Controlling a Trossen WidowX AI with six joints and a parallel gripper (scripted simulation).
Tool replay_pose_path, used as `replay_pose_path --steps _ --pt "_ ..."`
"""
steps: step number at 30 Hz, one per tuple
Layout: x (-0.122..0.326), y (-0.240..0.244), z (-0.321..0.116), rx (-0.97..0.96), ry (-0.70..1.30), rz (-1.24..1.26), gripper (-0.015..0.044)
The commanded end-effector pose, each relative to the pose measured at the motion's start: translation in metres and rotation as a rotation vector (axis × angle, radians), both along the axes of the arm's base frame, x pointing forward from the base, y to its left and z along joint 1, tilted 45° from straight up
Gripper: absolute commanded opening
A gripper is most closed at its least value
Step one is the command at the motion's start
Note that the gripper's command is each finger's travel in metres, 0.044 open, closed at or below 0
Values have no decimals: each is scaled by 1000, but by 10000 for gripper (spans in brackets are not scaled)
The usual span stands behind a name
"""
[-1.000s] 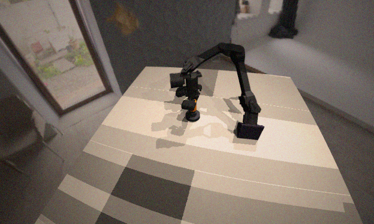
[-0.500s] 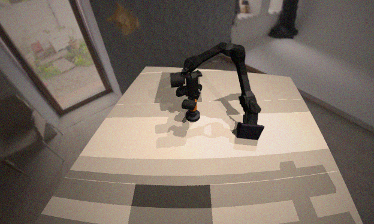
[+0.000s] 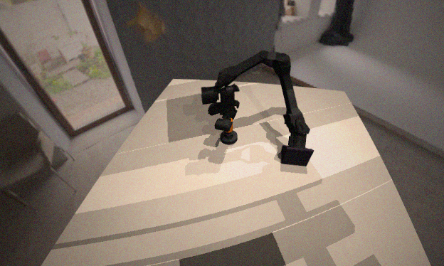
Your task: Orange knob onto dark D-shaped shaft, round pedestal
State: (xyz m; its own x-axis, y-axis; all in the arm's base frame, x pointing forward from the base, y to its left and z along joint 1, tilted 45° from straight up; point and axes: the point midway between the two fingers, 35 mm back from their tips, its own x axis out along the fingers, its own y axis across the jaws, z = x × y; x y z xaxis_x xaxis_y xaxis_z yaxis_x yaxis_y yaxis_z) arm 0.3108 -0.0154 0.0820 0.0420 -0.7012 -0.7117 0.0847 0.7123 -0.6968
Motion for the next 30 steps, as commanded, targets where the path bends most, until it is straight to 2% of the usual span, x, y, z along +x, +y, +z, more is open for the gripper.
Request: replay_pose_path --steps 1,11,18,30 --pt "0 -1 0 -1 -1 3 0" --pt "-3 2 4 -1 -8 -3 0" --pt "-3 2 4 8 -148 -146 0" --pt "-2 -1 0 8 -148 -146 0"
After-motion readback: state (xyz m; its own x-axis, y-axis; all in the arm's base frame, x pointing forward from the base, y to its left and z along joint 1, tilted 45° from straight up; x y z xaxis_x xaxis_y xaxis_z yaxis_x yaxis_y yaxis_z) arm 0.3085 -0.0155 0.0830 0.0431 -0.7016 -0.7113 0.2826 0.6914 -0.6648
